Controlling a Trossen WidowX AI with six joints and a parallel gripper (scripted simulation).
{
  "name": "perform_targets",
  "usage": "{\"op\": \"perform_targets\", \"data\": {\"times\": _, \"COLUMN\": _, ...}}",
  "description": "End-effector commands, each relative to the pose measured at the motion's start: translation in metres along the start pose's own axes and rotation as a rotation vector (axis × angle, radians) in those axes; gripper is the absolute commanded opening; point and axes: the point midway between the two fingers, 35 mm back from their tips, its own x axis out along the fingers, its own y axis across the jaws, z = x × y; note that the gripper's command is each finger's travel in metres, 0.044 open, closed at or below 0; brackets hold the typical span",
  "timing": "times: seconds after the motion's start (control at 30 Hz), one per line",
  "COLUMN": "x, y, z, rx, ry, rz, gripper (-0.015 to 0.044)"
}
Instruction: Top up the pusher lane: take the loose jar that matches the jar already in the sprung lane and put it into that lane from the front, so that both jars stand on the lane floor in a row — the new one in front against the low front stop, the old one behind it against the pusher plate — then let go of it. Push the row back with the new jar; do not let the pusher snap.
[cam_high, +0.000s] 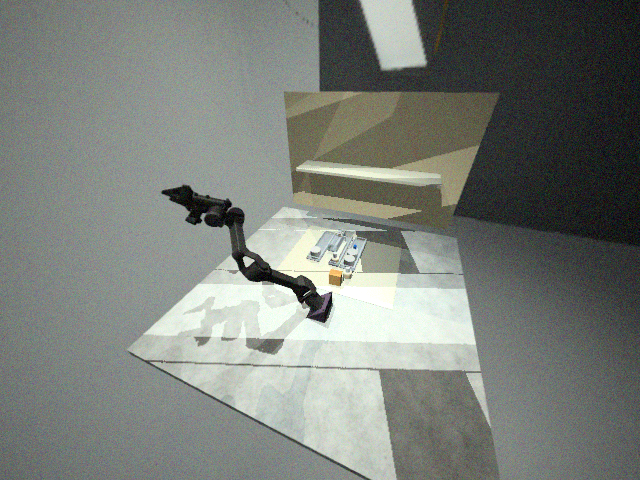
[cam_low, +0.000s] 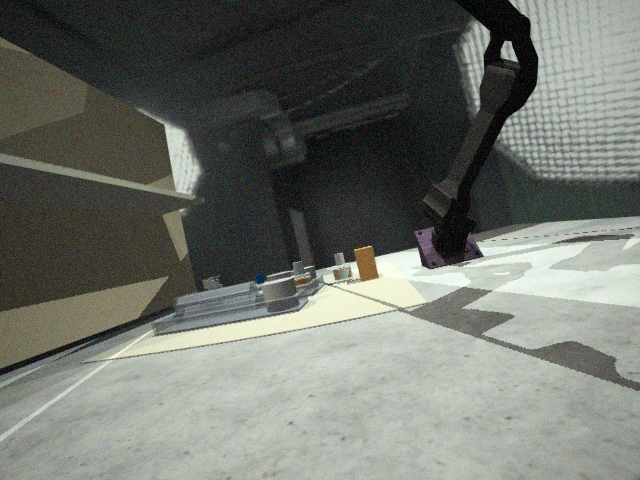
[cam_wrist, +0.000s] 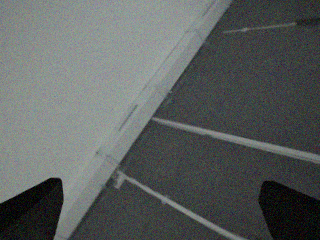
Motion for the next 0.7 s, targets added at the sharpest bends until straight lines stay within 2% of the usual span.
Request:
{"op": "perform_targets", "data": {"times": 0.0, "x": 0.0, "y": 0.001, "z": -0.001, "rx": 0.001, "ry": 0.003, "rz": 0.004, "gripper": 0.0426}}
{"op": "perform_targets", "data": {"times": 0.13, "x": -0.009, "y": 0.031, "z": -0.024, "rx": 0.026, "ry": 0.075, "rz": 0.089, "gripper": 0.044}}
{"op": "perform_targets", "data": {"times": 0.33, "x": -0.047, "y": 0.102, "z": -0.083, "rx": 0.082, "ry": 0.272, "rz": 0.299, "gripper": 0.044}}
{"op": "perform_targets", "data": {"times": 0.67, "x": -0.148, "y": 0.183, "z": -0.165, "rx": 0.136, "ry": 0.627, "rz": 0.594, "gripper": 0.044}}
